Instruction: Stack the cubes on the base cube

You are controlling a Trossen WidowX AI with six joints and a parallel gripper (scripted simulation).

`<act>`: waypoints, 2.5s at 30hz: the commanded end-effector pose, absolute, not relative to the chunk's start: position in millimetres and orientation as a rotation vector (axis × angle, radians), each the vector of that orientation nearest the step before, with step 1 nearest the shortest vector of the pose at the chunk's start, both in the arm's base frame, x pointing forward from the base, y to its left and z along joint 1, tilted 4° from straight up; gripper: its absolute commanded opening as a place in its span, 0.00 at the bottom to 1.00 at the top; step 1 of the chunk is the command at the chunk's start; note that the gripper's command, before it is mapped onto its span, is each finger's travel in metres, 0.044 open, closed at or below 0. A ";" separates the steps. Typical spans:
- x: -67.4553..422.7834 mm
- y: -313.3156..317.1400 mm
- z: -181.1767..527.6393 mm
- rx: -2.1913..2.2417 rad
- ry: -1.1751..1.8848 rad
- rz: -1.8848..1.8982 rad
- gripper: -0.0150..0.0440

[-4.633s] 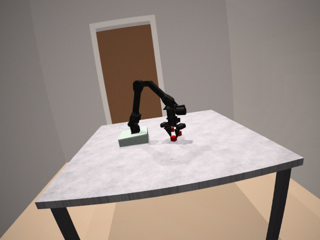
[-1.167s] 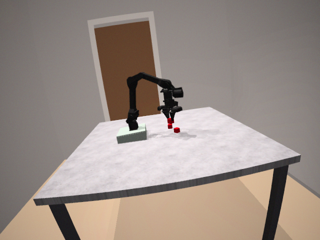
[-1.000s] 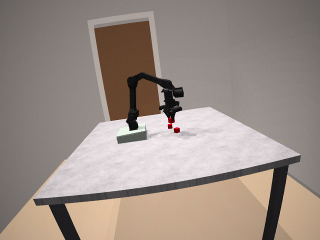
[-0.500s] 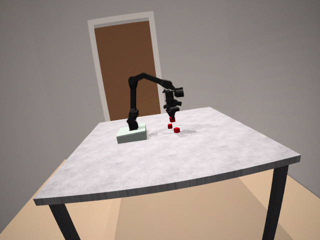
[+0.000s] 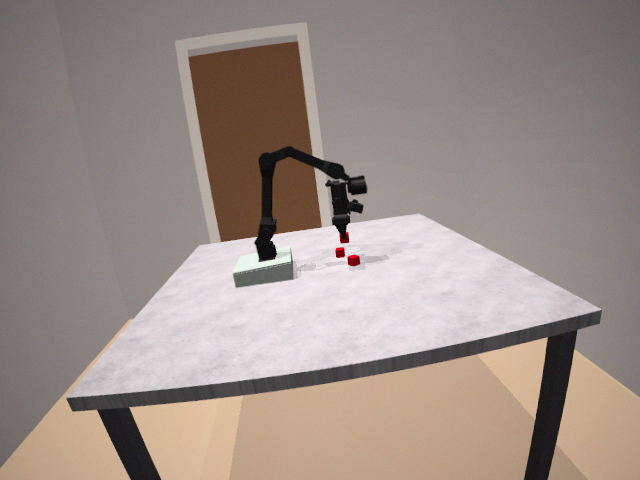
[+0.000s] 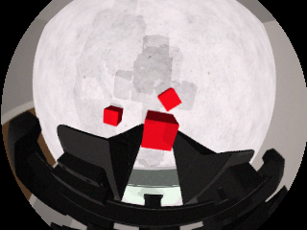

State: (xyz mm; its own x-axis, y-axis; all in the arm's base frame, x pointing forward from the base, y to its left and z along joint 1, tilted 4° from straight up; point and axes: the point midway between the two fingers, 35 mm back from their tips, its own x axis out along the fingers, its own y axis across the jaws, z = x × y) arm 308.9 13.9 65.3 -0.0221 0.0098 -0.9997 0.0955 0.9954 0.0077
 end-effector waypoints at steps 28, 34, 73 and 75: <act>285.0 109.0 47.2 0.665 1.509 -0.654 0.43; 277.2 126.0 44.1 0.776 1.474 -0.768 0.43; 275.0 128.4 15.0 0.788 1.470 -0.781 0.43; 275.0 128.4 15.0 0.788 1.470 -0.781 0.43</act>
State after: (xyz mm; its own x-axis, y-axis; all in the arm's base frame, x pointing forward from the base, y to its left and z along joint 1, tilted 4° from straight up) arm 275.4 127.7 15.7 -0.0333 0.0214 -0.9992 0.8440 0.5361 -0.0167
